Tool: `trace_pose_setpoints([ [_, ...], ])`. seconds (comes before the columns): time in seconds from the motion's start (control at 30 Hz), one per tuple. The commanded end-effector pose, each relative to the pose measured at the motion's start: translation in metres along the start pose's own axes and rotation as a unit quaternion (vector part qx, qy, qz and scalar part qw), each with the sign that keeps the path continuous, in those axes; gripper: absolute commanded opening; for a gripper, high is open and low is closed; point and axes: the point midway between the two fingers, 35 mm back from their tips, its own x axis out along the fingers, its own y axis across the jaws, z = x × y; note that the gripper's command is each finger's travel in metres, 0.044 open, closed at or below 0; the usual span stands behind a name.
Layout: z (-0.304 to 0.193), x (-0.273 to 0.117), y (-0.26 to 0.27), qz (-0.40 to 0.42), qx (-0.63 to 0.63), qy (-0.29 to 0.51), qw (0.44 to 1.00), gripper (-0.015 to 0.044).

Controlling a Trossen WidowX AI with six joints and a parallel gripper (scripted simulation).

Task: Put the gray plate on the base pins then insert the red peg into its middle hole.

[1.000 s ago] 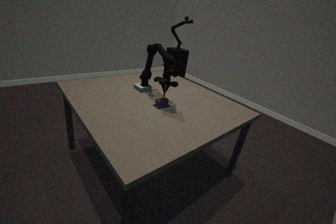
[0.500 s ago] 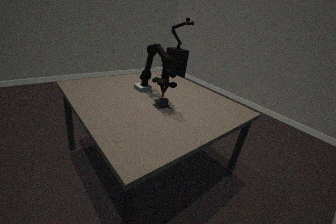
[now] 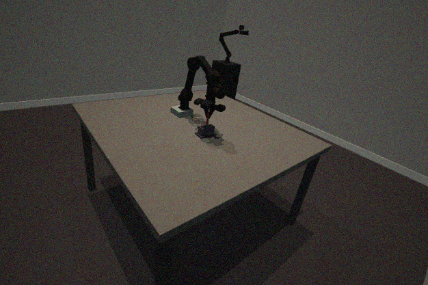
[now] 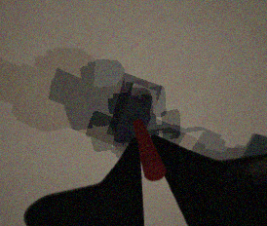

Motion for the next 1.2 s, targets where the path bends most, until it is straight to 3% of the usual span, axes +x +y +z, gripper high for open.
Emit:
trace_pose_setpoints([
  [0.0,0.000,0.000,0.000,0.000,-0.002,0.001,1.000,0.0000],
  [1.17,0.000,0.015,0.001,0.001,0.000,-0.001,1.000,0.0000],
])
